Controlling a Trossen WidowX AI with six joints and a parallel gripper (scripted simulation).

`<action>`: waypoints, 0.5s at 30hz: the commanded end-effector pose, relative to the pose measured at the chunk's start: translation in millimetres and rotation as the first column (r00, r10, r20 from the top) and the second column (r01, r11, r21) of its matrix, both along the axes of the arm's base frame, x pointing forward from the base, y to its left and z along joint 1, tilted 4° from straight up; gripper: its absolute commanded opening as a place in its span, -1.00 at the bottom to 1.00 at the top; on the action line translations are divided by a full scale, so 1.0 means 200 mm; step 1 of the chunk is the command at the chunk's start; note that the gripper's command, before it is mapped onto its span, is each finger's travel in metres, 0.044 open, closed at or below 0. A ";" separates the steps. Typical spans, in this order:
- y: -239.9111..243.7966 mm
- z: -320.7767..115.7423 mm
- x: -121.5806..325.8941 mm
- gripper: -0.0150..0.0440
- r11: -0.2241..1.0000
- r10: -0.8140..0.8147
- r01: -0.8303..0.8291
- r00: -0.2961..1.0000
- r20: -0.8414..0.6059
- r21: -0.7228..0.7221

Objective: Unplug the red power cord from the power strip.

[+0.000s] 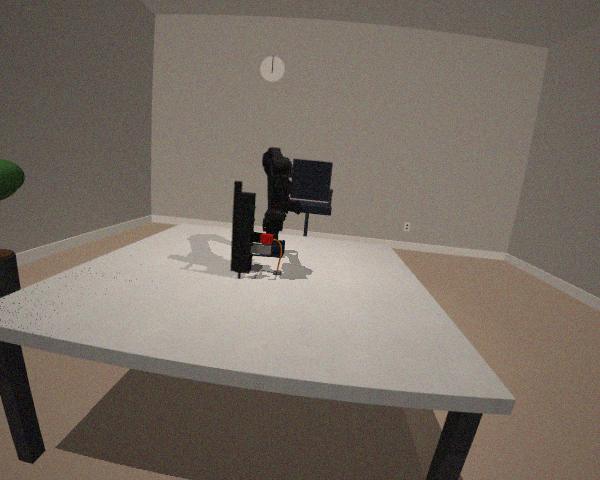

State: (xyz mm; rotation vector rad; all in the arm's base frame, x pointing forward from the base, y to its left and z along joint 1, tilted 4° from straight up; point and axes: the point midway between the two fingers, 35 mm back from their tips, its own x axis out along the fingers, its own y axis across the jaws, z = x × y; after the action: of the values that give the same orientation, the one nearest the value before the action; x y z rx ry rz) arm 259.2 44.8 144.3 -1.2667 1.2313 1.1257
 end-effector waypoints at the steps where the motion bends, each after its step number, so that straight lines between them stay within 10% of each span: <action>1: -0.04 0.00 -0.01 0.05 1.000 0.003 -0.003 1.000 -0.003 -0.003; 15: -0.14 0.01 -0.01 0.05 1.000 0.003 -0.003 1.000 -0.003 -0.005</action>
State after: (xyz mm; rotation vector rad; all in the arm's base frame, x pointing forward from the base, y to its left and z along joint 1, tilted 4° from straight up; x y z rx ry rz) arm 259.1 20.8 147.2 -1.2697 1.2300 1.1196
